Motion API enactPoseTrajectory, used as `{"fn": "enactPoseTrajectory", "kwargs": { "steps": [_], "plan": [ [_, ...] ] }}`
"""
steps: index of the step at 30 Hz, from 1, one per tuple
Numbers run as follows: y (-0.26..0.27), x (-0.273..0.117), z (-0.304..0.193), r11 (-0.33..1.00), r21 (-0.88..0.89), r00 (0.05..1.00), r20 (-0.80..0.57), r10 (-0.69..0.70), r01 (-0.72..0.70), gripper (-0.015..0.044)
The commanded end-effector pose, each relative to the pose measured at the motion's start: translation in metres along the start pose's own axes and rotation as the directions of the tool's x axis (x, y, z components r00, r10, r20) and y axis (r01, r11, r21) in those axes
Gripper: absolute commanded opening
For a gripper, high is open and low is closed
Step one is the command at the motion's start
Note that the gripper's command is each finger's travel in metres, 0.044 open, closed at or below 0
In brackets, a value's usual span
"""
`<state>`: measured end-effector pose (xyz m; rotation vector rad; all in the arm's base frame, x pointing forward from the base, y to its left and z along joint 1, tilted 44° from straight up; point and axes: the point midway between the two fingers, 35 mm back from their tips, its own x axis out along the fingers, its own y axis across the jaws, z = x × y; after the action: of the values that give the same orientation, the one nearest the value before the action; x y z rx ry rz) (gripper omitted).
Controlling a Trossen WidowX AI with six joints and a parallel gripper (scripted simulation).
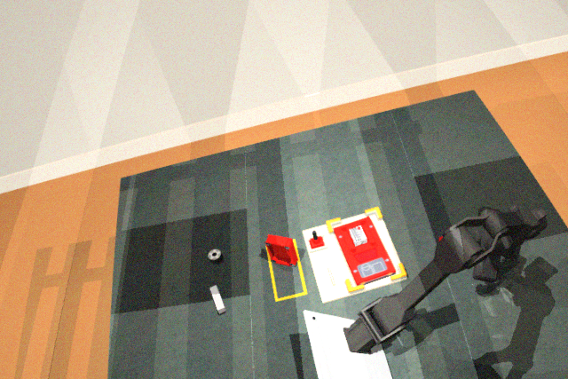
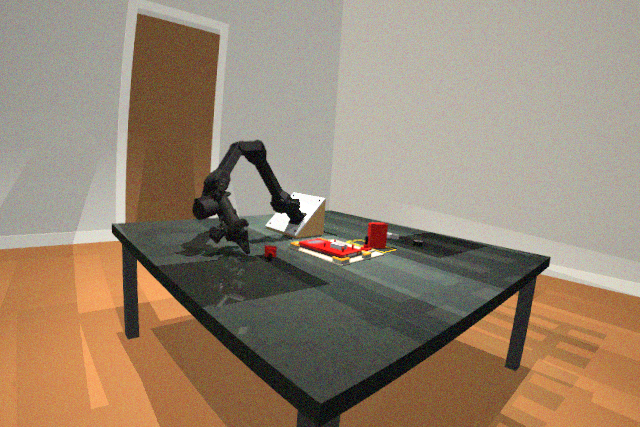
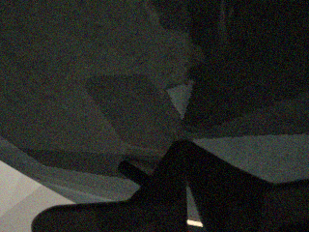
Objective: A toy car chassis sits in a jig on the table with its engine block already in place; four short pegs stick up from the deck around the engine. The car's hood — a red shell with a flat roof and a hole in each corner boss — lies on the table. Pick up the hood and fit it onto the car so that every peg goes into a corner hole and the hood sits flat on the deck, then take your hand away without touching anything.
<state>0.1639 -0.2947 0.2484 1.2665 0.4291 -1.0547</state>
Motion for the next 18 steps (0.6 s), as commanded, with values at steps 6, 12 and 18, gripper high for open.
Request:
{"fn": "enactPoseTrajectory", "kwargs": {
  "steps": [6,12,18],
  "plan": [
    [0.057,0.039,-0.053,0.94,-0.34,0.993,-0.113,-0.024,-0.016,0.0],
    [0.079,0.061,-0.093,0.882,-0.471,0.983,-0.165,-0.079,-0.008,0.0],
    [0.09,0.089,-0.142,0.745,-0.667,0.957,-0.214,-0.198,0.005,0.0]
  ]
}}
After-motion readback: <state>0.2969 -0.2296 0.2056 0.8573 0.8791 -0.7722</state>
